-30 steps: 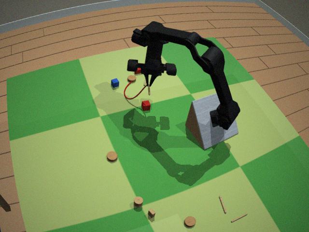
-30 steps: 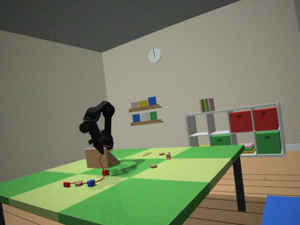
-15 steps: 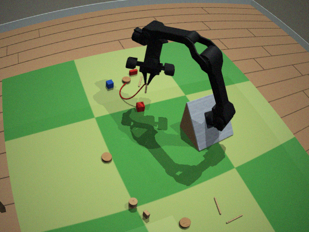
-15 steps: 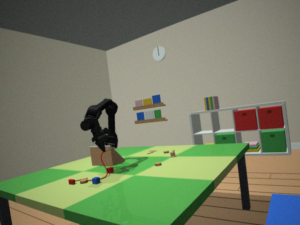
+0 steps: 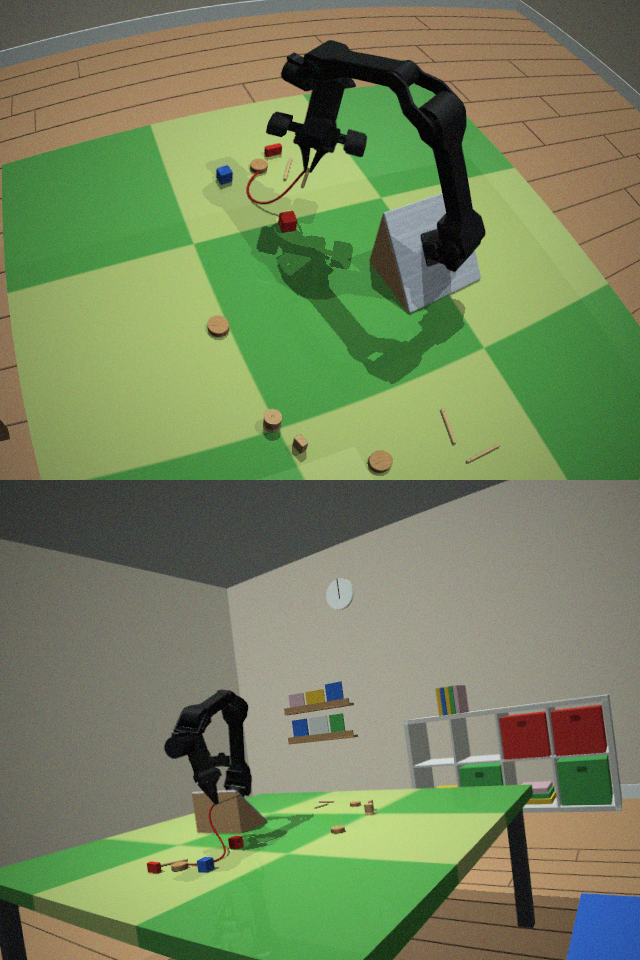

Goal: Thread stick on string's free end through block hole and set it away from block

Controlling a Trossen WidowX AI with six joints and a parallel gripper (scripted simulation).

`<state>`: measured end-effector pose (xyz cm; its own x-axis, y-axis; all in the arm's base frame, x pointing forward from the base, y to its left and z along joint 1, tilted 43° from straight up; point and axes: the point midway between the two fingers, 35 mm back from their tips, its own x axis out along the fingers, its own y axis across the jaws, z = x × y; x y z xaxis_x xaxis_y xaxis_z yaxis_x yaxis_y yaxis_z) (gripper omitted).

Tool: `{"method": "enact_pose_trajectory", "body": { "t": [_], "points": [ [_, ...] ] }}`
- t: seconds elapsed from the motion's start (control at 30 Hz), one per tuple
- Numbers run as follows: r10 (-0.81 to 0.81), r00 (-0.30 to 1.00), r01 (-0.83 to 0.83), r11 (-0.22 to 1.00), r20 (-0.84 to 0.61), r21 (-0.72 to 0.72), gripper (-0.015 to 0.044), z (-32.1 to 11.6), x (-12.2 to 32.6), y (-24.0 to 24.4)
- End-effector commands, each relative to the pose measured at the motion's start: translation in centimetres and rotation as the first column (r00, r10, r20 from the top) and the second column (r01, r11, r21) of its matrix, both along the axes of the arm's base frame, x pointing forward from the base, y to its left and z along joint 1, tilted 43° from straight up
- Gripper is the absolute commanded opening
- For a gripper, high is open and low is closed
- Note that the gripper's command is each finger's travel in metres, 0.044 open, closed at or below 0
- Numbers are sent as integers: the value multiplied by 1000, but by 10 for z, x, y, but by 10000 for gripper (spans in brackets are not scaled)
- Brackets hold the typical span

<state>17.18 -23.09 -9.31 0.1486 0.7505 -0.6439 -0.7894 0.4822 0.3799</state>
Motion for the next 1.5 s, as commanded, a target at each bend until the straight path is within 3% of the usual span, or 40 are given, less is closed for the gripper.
{"method": "enact_pose_trajectory", "body": {
  "t": [0.0,1.47],
  "points": [
    [-26,999,26,1000,-27,1,0,-1,-7,0],
    [-272,936,271,962,-224,-34,0,-9,-64,-5]
  ]
}}
